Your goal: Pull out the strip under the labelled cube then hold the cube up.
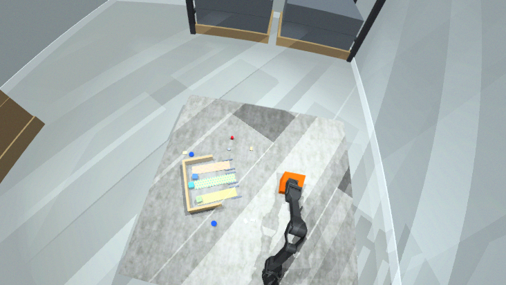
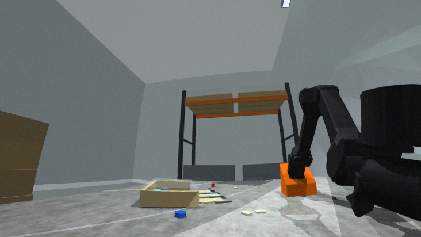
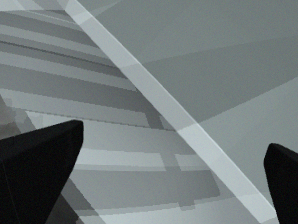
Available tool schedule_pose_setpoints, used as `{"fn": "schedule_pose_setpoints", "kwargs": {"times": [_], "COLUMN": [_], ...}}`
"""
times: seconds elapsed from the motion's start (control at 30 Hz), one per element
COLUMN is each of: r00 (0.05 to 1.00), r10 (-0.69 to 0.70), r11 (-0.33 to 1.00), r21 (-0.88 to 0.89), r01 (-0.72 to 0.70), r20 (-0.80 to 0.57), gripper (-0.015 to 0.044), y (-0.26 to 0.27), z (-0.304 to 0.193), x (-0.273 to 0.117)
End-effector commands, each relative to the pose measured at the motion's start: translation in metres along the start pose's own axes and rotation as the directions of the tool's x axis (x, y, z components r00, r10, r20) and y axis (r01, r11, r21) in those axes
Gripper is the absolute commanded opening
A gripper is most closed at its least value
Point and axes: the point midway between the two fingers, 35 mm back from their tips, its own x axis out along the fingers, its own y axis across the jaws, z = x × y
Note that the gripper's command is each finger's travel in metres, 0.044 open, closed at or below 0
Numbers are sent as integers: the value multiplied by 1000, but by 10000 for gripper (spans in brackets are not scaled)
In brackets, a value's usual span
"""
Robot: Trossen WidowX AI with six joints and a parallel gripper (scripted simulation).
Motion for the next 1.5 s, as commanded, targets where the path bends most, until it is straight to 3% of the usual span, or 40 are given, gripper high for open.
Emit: {"fn": "schedule_pose_setpoints", "kwargs": {"times": [0.0, 0.37, 0.8, 1.13, 1.47], "r00": [986, 857, 565, 282, -16], "r10": [-24, -134, -248, -309, -346], "r11": [998, 955, 760, 426, -103], "r21": [50, 165, 203, 133, 21], "r01": [33, 245, 617, 895, 994], "r20": [-164, -497, -787, -908, -938], "gripper": [400, 400, 400, 400, 400], "y": [-27, -90, -119, -95, -23], "z": [-49, -129, -155, -123, -56], "x": [-46, -186, -387, -540, -662]}}
